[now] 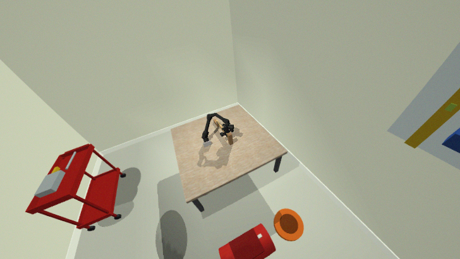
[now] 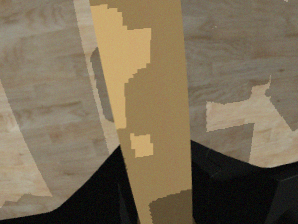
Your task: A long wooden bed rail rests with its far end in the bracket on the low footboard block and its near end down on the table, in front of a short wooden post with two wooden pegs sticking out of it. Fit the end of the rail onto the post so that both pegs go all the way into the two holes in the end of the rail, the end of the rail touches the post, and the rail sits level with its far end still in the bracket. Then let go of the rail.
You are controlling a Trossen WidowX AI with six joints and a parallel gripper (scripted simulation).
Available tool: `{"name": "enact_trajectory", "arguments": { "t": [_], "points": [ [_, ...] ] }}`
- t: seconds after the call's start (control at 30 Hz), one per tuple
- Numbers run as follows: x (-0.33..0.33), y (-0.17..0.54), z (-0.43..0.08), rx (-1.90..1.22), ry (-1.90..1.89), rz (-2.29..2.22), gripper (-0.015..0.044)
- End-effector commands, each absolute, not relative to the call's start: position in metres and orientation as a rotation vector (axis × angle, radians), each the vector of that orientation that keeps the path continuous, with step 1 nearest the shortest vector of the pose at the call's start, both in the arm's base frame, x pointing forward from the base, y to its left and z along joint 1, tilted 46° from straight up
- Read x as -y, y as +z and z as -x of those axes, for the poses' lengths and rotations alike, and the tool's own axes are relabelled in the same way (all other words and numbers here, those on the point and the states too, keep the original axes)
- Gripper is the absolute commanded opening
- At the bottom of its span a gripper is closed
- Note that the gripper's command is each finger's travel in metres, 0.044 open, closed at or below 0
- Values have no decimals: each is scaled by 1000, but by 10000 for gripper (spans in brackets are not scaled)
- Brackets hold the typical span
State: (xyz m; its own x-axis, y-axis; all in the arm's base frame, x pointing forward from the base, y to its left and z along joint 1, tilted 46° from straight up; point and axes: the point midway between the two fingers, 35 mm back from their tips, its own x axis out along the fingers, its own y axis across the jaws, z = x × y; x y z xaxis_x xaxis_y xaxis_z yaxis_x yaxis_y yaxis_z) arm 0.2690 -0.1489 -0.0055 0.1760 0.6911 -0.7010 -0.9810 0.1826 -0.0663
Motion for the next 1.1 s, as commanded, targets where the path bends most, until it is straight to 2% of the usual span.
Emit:
{"name": "enact_trajectory", "arguments": {
  "t": [0.0, 0.4, 0.93, 0.97, 1.07],
  "points": [
    [153, -6, -269, -603, 1278, 592, 0],
    [155, -9, -268, -603, 1278, 592, 0],
    [152, -8, -269, -603, 1286, 588, 420],
    [152, -8, -269, -603, 1286, 588, 440],
    [152, -8, -269, -603, 1286, 588, 440]
  ]
}}
